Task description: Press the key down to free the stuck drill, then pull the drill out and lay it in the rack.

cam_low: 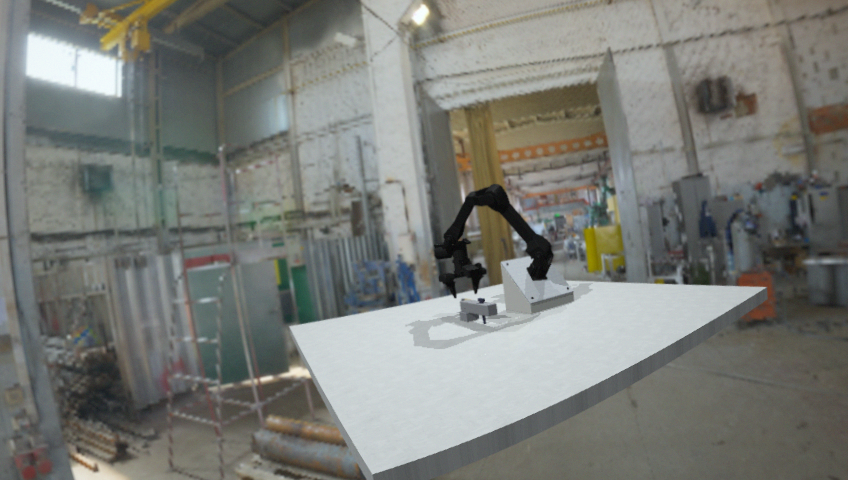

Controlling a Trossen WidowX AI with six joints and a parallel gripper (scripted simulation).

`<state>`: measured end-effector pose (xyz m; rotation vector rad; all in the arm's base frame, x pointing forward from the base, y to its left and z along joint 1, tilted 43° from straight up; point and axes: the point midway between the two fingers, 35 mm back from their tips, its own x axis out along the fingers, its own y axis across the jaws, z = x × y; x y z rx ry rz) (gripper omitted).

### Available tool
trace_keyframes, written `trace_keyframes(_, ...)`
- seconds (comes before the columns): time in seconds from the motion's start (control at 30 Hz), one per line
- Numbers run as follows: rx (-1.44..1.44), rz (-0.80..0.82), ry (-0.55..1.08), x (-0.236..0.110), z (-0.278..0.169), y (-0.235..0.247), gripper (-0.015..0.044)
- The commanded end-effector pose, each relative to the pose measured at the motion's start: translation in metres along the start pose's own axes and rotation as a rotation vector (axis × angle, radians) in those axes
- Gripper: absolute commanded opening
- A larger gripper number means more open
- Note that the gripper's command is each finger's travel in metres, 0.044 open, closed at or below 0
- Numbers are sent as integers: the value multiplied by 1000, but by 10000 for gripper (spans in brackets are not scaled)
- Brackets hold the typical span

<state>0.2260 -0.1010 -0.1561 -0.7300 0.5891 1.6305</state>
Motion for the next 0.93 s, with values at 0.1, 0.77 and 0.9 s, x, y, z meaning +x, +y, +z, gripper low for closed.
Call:
trace_keyframes(0.1,-7,-1,11,-28,-4,-2,440)
trace_keyframes(0.77,922,-511,628,-191,-93,28,440)
trace_keyframes(0.9,1097,-670,708,-229,-100,42,440)
